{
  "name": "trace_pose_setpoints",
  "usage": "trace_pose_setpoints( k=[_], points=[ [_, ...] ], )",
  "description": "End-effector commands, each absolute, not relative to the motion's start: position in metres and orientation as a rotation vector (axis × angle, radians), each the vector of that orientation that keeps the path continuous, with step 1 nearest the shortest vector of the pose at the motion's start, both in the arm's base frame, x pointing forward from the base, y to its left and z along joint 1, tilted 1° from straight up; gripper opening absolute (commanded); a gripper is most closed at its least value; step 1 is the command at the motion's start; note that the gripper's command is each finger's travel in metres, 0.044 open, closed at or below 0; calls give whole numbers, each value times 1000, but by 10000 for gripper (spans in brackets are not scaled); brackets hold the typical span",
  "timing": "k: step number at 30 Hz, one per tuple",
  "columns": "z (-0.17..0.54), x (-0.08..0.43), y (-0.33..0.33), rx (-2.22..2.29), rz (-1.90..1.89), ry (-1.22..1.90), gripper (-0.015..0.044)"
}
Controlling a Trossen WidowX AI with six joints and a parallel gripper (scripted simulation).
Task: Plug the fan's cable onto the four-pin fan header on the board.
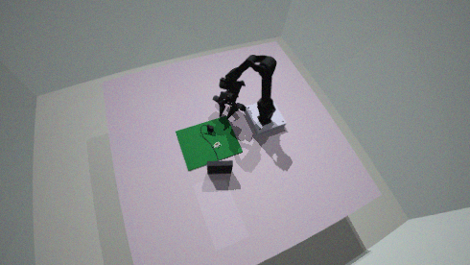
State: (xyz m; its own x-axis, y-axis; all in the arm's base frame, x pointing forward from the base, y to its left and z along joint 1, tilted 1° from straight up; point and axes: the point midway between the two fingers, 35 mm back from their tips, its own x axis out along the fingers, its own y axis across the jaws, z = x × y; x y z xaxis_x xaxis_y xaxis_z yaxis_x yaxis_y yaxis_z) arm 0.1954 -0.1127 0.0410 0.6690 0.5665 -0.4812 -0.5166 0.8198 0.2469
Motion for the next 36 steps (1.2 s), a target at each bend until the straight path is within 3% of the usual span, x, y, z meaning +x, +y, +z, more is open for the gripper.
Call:
trace_pose_setpoints(
  k=[1,18,36],
  points=[
    [41,197,-111,100,644,692,205],
    [47,202,-108,70,626,1140,205],
    [78,213,-116,-73,351,1485,205]
  ],
)
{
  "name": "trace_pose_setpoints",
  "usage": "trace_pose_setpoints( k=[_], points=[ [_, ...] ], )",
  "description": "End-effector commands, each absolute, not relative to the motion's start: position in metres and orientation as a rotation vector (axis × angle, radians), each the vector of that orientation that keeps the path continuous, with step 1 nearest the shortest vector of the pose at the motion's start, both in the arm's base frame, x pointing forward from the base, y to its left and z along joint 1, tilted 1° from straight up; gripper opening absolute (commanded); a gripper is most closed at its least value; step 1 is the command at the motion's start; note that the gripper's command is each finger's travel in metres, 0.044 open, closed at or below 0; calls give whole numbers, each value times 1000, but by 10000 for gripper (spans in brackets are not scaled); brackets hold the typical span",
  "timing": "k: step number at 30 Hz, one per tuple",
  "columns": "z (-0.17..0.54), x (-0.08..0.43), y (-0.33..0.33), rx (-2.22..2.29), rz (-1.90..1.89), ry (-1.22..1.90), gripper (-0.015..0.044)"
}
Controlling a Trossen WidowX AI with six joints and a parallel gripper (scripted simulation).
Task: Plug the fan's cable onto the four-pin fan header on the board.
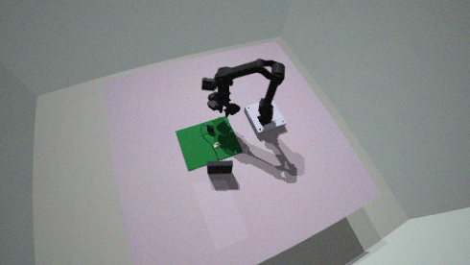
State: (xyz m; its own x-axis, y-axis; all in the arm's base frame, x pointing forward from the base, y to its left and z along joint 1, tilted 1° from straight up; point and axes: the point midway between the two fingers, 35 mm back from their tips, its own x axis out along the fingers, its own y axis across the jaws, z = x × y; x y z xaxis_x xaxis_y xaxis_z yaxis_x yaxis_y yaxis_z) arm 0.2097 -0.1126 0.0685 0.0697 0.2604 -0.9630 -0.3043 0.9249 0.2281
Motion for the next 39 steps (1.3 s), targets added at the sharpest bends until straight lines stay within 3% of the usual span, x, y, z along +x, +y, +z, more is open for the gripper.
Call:
trace_pose_setpoints(
  k=[1,13,22,30,39],
  points=[
    [80,214,-116,-83,329,1497,205],
    [95,218,-117,-138,207,1549,205],
    [116,247,-110,113,-75,1560,440],
    [150,291,-86,564,-554,1487,440],
    [153,294,-83,601,-593,1476,440]
  ],
)
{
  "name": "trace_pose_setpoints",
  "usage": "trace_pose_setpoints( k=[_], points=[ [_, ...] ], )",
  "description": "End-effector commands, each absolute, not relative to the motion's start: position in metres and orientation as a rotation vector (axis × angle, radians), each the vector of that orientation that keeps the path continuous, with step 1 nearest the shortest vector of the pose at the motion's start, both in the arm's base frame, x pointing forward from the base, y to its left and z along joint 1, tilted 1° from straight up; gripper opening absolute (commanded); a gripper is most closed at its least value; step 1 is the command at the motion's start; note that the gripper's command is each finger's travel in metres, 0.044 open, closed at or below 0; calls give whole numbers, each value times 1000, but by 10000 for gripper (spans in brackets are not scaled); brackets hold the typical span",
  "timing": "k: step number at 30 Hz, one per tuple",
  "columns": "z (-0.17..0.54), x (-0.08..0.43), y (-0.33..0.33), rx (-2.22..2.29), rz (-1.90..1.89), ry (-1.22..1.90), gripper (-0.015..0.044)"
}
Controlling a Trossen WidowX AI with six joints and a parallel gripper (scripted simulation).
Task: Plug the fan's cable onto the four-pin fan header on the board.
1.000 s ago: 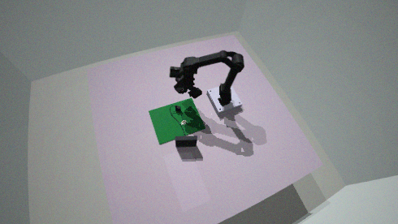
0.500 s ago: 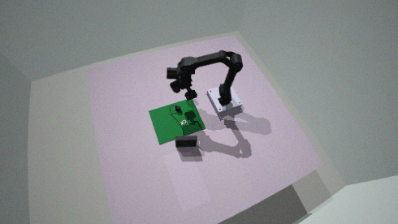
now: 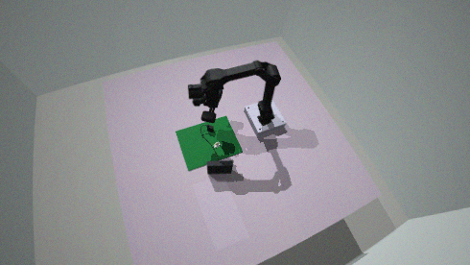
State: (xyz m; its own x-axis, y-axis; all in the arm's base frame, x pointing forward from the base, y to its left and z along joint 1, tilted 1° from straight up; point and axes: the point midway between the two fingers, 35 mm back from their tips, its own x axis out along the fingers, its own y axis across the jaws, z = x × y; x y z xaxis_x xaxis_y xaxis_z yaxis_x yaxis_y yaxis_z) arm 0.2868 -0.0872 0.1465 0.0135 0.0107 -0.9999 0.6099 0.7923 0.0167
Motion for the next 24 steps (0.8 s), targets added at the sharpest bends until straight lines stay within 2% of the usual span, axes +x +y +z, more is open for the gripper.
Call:
trace_pose_setpoints(
  k=[1,8,17,24],
  points=[
    [153,294,-83,601,-593,1476,440],
    [146,296,-84,601,-593,1476,440],
    [55,296,-83,601,-593,1476,440],
    [52,295,-83,601,-593,1476,440]
  ],
)
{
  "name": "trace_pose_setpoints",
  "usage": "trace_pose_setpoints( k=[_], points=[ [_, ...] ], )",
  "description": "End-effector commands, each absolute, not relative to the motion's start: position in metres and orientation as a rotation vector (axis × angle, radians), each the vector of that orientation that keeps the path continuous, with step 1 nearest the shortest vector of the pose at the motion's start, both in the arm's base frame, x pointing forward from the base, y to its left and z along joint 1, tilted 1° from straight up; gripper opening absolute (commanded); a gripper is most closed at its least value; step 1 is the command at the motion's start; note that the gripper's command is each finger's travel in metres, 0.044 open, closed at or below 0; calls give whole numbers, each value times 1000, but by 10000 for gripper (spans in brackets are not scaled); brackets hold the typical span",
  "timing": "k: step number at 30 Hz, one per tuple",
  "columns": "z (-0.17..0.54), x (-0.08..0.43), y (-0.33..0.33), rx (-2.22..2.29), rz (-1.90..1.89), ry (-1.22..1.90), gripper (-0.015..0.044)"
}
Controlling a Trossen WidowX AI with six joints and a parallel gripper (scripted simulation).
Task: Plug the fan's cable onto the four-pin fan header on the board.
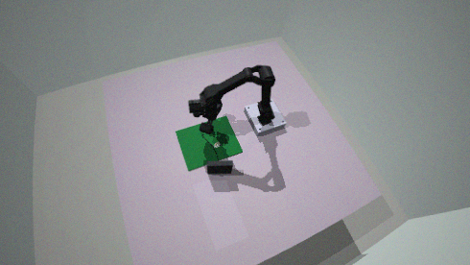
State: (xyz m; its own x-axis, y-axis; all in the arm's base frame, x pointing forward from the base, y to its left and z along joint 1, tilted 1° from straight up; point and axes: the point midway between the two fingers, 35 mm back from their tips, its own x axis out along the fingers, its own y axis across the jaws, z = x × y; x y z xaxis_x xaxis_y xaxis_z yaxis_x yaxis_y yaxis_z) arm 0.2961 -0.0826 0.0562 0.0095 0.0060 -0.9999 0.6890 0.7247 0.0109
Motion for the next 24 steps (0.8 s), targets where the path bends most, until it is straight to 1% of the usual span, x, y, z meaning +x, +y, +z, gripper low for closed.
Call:
trace_pose_setpoints(
  k=[1,24],
  points=[
    [51,295,-83,601,-593,1476,440],
    [15,296,-83,601,-593,1476,440]
  ],
)
